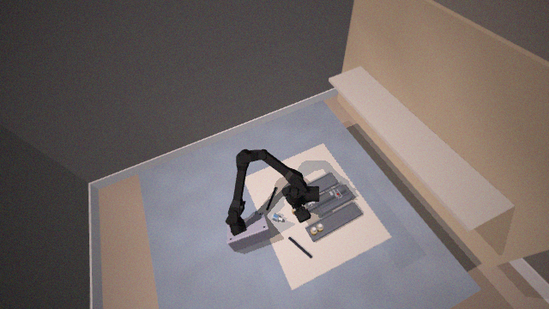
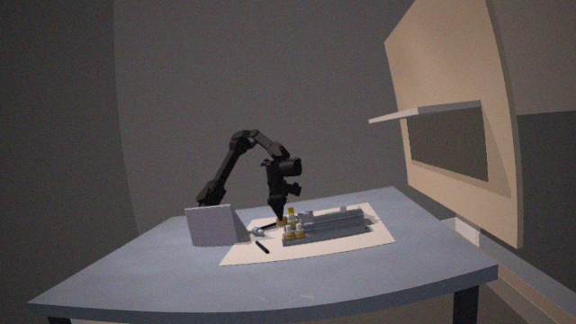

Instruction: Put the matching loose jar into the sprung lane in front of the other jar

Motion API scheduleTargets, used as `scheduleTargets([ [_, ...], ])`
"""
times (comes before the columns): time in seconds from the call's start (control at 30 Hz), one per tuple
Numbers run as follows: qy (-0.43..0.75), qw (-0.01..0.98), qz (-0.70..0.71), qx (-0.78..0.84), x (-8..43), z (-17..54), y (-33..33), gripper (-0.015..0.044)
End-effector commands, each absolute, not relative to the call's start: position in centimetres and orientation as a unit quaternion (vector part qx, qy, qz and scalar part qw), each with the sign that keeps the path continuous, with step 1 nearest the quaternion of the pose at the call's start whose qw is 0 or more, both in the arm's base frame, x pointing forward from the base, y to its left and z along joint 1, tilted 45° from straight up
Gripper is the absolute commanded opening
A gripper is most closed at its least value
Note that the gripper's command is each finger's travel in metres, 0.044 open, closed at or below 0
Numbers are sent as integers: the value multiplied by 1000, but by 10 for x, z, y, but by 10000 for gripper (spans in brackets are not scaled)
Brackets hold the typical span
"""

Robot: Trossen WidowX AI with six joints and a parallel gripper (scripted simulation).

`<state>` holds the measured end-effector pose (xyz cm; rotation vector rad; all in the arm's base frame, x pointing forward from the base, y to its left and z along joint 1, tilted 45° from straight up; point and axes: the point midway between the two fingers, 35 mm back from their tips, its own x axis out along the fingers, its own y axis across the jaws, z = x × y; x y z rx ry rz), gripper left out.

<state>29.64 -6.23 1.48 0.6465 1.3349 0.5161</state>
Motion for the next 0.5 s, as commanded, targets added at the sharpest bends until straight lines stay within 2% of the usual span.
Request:
scheduleTargets([
  [0.0, 593, 714, 232, 291, 304, 18, -65, 0],
  [0.47, 593, 714, 232, 291, 310, 19, -65, 0],
])
